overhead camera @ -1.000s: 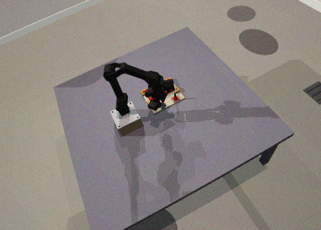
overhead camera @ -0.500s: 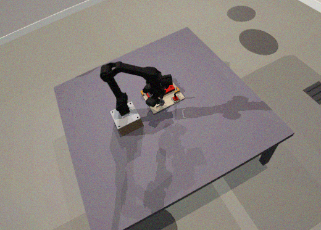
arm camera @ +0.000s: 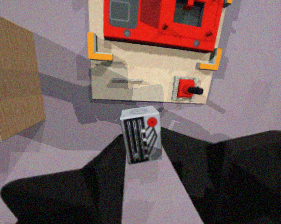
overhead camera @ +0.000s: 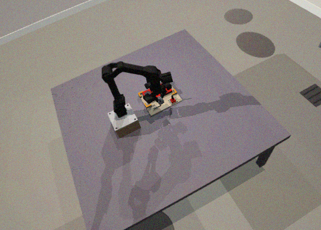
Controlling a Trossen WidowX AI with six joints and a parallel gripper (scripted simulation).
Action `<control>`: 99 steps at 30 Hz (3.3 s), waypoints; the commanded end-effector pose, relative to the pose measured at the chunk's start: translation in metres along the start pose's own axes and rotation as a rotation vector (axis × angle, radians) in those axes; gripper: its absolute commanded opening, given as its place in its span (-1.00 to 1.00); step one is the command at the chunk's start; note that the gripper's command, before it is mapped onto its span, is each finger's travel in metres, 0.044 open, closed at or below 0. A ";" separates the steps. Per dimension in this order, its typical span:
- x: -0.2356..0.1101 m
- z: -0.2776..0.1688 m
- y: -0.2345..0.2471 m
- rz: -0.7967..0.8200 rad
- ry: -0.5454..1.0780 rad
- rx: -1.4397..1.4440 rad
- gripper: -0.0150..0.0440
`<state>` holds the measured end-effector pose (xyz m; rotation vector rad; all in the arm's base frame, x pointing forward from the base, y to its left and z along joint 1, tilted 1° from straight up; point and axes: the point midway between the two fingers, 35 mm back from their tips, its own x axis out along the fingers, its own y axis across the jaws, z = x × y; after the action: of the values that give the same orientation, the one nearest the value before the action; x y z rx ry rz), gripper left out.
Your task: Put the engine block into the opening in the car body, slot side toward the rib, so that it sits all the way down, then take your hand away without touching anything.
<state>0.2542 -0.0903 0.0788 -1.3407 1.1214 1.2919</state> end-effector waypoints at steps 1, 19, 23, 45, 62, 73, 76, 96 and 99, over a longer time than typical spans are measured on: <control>0.003 0.004 -0.010 -0.002 0.004 0.107 -0.49; 0.018 0.036 -0.047 -0.005 0.000 0.579 -0.49; 0.022 0.044 -0.055 -0.005 -0.001 0.682 -0.49; 0.044 0.096 -0.091 -0.005 -0.009 1.253 -0.49; 0.063 0.142 -0.112 -0.001 -0.015 1.694 -0.49; 0.067 0.152 -0.116 0.001 -0.016 1.832 0.04; 0.067 0.152 -0.116 0.001 -0.016 1.847 0.05; 0.067 0.152 -0.117 0.000 -0.016 1.686 0.05; 0.067 0.152 -0.117 -0.001 -0.016 1.681 0.05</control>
<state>0.3482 0.0770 0.0132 -0.0057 1.5342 0.0125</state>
